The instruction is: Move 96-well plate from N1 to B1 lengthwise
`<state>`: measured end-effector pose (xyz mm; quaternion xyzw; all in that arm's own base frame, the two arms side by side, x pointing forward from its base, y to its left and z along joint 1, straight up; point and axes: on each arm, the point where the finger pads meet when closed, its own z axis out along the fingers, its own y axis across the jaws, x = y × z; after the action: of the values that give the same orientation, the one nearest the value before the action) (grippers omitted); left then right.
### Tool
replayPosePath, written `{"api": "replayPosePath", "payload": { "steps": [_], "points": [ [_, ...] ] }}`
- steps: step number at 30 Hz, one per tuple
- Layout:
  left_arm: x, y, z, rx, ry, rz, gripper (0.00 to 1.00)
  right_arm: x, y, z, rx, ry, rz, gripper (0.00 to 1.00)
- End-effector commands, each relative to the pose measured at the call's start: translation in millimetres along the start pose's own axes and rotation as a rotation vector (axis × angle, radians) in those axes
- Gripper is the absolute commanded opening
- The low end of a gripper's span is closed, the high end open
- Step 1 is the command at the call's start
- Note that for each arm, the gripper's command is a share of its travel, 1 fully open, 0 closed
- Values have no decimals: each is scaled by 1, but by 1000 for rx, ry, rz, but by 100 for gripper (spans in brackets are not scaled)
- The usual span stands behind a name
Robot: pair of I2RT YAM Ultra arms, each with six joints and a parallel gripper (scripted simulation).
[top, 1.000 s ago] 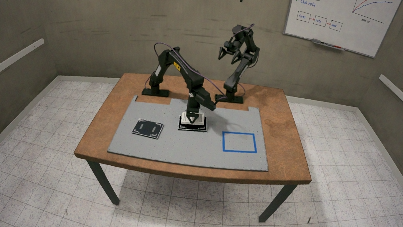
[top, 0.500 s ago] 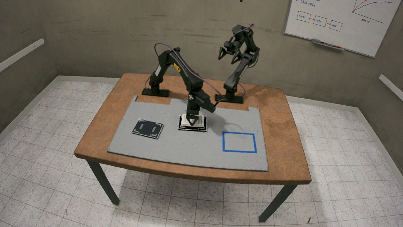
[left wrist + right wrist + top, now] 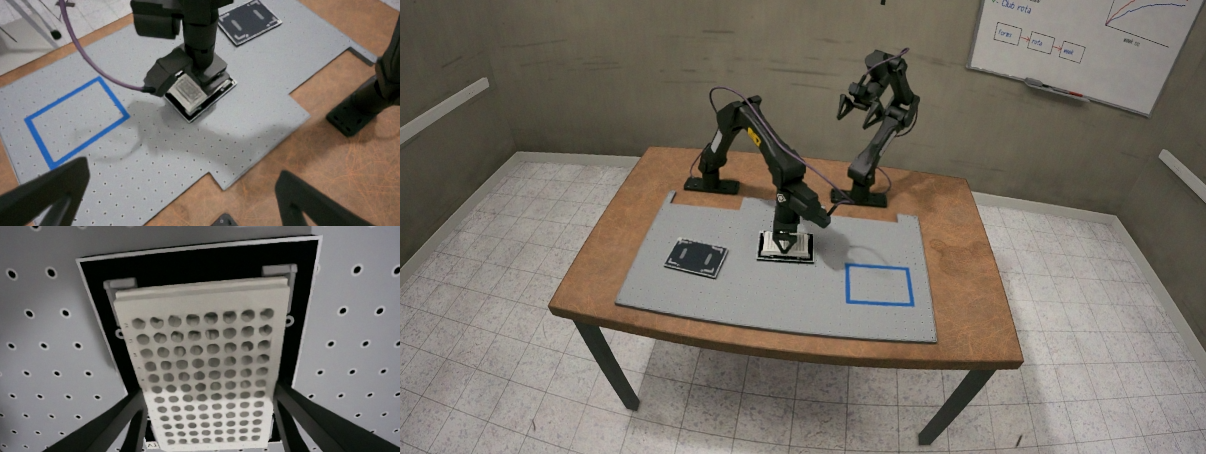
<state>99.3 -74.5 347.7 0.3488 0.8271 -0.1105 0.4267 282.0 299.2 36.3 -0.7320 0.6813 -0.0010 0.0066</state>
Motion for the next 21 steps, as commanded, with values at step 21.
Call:
{"api": "replayPosePath", "payload": {
  "steps": [21],
  "points": [
    [-1,1,-5,-7,-9,-2,100,-12,-2,-29,54,-62,-4,100]
  ]
}}
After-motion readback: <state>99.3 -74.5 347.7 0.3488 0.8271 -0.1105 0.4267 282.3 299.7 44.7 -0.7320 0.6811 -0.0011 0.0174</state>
